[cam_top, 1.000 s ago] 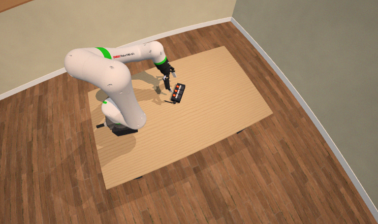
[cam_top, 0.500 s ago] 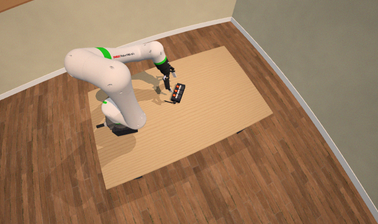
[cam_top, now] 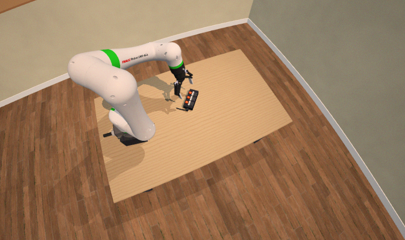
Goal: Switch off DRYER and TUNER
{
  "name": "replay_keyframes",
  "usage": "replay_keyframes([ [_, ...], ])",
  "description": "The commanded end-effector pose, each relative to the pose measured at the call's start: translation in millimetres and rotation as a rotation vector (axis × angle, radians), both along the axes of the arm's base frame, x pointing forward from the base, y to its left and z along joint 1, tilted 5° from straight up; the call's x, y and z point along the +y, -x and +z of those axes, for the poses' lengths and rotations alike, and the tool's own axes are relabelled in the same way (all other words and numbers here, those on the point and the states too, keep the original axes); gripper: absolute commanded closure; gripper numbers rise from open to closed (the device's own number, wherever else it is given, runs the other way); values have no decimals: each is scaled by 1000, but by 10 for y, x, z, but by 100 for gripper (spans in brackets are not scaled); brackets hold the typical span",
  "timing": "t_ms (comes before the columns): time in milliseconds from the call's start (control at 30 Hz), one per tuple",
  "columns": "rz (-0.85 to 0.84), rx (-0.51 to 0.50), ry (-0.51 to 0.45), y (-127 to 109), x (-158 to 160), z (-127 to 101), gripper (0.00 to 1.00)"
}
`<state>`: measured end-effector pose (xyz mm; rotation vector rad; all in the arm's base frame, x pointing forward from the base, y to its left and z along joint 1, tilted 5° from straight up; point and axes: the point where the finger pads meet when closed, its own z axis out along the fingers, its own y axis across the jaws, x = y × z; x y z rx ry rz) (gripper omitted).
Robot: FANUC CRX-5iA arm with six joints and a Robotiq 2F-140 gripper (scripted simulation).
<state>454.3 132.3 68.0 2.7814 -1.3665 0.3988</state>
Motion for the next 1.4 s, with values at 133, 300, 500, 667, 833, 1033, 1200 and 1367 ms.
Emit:
replay_keyframes([
  [133, -455, 69, -157, 25, -68, 218, 0],
  [300, -596, 95, -206, 31, -62, 262, 0],
  [500, -596, 95, -206, 31, -62, 262, 0],
  [667, -596, 95, -206, 31, -62, 262, 0],
  [833, -595, 95, -206, 31, -62, 262, 0],
  [1033, -516, 102, -195, 17, -47, 248, 0],
  [1200, -332, 117, -169, -15, -12, 214, 0],
  [1367, -63, 136, -128, -65, 45, 158, 0],
])
